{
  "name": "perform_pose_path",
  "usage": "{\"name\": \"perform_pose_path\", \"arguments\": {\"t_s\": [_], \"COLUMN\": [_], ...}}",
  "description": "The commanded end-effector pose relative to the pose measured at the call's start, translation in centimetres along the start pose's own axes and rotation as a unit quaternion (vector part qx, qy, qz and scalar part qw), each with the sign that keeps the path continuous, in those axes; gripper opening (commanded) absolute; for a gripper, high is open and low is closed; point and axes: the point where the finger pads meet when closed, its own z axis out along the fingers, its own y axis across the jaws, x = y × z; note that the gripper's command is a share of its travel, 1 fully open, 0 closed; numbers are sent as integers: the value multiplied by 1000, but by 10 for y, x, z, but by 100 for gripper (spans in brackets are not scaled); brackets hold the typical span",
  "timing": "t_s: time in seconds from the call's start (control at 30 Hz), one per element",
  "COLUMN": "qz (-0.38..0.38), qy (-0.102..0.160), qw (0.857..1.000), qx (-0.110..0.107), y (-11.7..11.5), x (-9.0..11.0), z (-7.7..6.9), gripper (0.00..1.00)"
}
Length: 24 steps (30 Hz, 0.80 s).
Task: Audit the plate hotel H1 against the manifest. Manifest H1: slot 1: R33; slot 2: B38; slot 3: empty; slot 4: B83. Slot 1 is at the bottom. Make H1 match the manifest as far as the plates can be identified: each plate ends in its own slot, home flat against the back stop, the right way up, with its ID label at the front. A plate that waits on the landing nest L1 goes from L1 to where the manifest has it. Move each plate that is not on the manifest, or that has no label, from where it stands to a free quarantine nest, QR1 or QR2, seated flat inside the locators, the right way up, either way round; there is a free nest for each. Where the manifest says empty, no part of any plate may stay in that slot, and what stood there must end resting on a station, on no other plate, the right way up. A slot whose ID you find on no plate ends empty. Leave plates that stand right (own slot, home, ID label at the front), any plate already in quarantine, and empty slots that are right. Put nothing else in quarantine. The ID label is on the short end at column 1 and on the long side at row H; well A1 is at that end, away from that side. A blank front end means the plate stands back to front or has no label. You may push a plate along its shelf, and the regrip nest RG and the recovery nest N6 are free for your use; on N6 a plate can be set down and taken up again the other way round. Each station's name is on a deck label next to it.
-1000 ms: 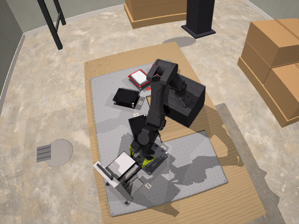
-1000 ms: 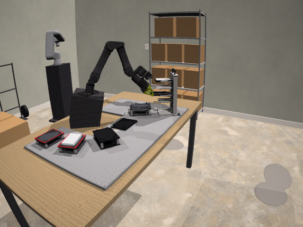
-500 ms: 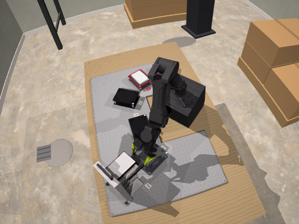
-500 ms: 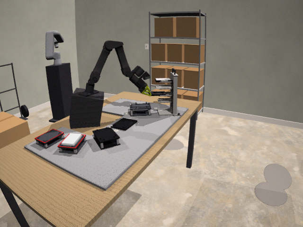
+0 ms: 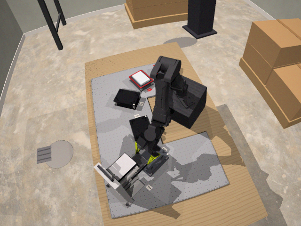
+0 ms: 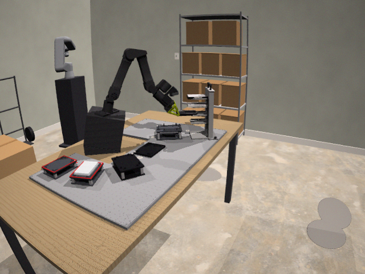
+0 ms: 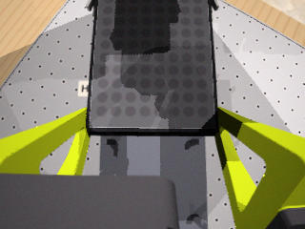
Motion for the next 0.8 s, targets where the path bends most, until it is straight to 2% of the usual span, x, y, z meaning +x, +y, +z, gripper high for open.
{"name": "perform_pose_path", "arguments": {"t_s": [0.0, 0.3, 0.77], "qz": [2, 0, 3], "qy": [-10, -4, -9], "qw": [1000, 1000, 1000], "qx": [-1, 1, -1], "y": [2, 1, 2], "x": [-1, 8, 19], "z": [-9, -15, -28], "gripper": [86, 86, 86]}}
